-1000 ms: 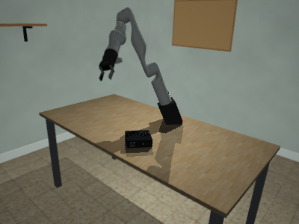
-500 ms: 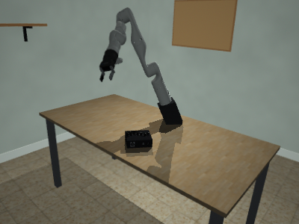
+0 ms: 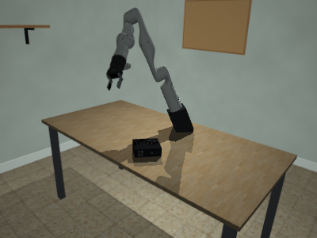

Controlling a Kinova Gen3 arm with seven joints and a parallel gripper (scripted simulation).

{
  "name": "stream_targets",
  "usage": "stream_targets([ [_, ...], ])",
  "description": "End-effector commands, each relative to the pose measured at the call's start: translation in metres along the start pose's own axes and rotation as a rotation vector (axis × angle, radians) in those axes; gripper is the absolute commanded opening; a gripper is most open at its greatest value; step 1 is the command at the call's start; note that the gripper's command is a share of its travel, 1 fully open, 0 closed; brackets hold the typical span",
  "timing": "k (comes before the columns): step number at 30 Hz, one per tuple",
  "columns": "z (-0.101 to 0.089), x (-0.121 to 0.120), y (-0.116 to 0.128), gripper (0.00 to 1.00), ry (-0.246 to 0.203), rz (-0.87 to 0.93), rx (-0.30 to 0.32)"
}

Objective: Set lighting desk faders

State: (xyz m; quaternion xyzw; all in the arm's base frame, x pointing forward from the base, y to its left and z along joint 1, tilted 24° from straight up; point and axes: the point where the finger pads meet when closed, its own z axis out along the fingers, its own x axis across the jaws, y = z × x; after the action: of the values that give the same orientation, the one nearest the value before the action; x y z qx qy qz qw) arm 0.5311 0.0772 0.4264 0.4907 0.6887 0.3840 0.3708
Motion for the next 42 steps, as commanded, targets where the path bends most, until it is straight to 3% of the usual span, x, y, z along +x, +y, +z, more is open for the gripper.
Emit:
stream_targets([
  [1,0.001,0.001,0.0,1.0,-0.001,-0.004,0.005],
  [6,0.001,0.001,0.0,1.0,-0.001,-0.004,0.005],
  [7,0.009,0.003,-0.016,1.0,-0.016,0.015,0.052],
  [20,0.009,0.003,-0.016,1.0,-0.016,0.015,0.052],
  [21,0.016,0.006,-0.032,1.0,-0.03,0.033,0.097],
  [33,0.016,0.006,-0.032,1.0,-0.03,0.033,0.097],
  [34,0.022,0.008,-0.048,1.0,-0.046,0.05,0.142],
  [42,0.022,0.008,-0.048,1.0,-0.046,0.05,0.142],
])
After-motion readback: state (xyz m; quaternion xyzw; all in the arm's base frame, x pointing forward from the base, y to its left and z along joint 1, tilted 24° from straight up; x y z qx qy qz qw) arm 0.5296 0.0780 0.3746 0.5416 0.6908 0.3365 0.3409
